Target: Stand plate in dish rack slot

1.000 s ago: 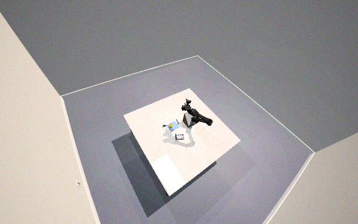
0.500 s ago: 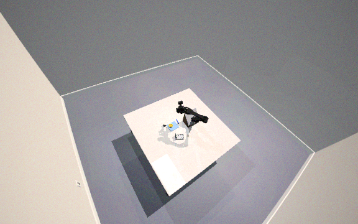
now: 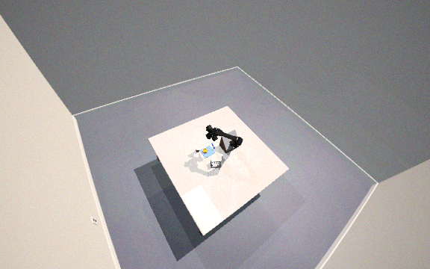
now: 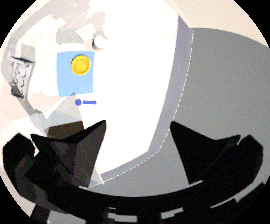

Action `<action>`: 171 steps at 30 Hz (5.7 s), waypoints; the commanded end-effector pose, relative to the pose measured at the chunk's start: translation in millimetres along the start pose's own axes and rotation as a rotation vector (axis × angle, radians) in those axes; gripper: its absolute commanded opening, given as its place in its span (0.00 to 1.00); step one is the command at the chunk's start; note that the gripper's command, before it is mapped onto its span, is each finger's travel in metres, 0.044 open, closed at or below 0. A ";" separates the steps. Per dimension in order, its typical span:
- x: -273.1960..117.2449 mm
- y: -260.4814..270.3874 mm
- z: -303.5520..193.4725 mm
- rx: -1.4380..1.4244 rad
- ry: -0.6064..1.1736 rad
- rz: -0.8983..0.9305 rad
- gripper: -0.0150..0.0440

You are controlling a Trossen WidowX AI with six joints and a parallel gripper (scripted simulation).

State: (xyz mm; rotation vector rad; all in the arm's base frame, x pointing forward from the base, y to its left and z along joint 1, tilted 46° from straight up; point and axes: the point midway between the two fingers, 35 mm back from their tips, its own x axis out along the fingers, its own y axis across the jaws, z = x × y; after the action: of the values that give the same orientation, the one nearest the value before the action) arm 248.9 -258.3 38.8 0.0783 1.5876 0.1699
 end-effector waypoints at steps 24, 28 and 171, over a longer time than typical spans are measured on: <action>59.6 67.6 80.5 0.068 -0.099 0.616 0.93; 99.7 100.5 86.4 0.068 -0.100 0.617 0.93; -56.8 170.8 77.0 1.026 0.191 0.599 0.25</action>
State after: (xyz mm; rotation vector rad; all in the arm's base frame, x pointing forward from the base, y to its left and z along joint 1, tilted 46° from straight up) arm 324.3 -107.0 107.9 1.2808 1.6448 -0.1056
